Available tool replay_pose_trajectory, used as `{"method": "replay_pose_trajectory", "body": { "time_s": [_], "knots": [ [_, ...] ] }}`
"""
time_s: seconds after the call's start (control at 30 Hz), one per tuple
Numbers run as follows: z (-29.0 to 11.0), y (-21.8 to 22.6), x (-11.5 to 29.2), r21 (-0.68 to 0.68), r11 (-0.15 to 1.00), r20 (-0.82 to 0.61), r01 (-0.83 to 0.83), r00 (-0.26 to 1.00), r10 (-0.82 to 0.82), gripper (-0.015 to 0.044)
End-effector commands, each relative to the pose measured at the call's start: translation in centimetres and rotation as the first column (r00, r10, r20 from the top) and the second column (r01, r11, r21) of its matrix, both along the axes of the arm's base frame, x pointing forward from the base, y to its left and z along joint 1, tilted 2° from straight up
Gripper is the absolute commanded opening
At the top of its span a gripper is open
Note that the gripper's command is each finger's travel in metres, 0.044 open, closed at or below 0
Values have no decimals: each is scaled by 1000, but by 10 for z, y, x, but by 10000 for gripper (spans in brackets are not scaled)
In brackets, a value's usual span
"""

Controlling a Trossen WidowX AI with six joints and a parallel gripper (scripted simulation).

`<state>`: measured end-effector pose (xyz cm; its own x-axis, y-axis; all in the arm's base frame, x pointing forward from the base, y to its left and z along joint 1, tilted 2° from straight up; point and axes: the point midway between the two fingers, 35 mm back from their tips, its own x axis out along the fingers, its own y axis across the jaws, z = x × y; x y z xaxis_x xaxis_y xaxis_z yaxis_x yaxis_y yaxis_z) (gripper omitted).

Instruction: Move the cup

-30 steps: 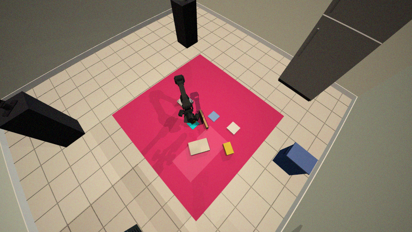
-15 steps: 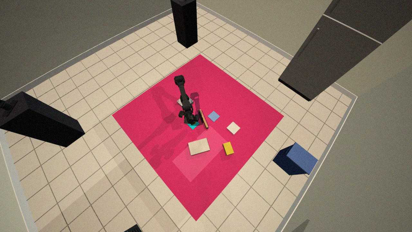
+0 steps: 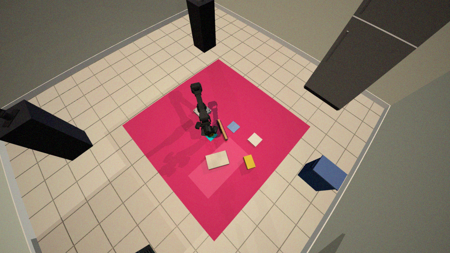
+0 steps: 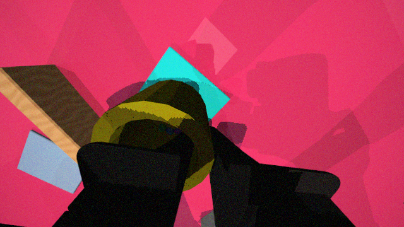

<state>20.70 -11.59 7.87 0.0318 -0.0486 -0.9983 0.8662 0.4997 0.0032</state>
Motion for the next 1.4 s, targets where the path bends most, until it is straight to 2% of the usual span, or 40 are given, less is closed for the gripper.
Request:
{"method": "replay_pose_trajectory", "body": {
  "time_s": [0.0,0.53,0.97,1.17,1.37],
  "knots": [
    [-6,0,0,5,1000,0,-6,1000,6,0],
    [-25,-1,-2,5,1000,0,-6,1000,6,0],
    [-23,-2,-2,0,1000,-1,0,1000,0,0],
    [-23,-2,-2,0,1000,-1,0,1000,0,147],
    [-22,-2,-1,0,1000,-1,0,1000,0,147]
  ]
}}
